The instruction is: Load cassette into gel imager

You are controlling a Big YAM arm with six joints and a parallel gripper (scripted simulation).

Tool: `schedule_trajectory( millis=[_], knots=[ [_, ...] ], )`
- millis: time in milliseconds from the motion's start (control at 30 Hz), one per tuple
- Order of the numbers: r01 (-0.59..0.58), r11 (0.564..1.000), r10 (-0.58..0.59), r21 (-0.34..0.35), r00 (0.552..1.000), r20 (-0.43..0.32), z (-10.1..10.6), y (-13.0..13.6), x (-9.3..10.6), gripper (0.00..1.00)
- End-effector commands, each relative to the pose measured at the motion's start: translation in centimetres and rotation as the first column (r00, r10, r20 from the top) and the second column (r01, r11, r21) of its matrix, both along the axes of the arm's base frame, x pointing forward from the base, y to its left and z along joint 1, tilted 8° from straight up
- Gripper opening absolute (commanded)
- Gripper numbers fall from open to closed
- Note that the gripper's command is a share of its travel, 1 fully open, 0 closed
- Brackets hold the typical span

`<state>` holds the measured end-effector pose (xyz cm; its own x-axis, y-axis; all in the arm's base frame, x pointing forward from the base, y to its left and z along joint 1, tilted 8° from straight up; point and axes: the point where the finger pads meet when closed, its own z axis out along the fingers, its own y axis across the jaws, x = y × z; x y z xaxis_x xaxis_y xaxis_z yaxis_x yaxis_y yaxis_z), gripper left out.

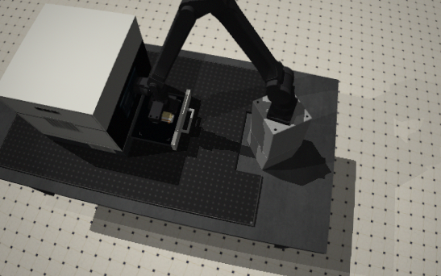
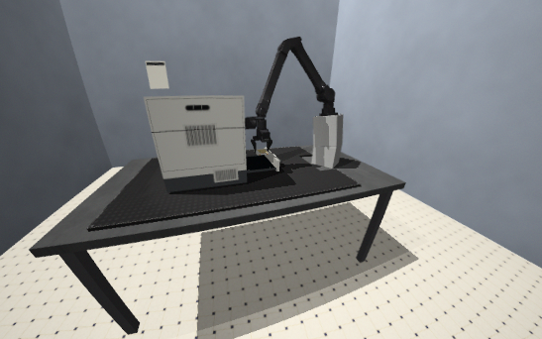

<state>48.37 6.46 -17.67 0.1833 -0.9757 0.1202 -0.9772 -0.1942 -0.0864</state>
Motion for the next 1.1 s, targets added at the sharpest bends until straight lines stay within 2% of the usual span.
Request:
schedule_trajectory(
  millis=[0,500,600,633,1067],
  knots=[
    [0.002,1.0,-0.002,0.004,1.0,0.012,-0.2,-0.4,1.3,0.8],
    [0.003,1.0,-0.003,0.005,1.0,0.017,-1.9,-0.4,2.7,0.8],
    [0.0,1.0,0.0,0.007,1.0,0.029,-1.3,-0.1,3.1,0.8],
    [-0.001,1.0,0.001,0.005,1.0,0.017,-2.1,-0.1,2.8,0.8],
    [0.002,1.0,-0.002,0.005,1.0,0.018,-3.5,-0.3,3.8,0.8]
  ],
)
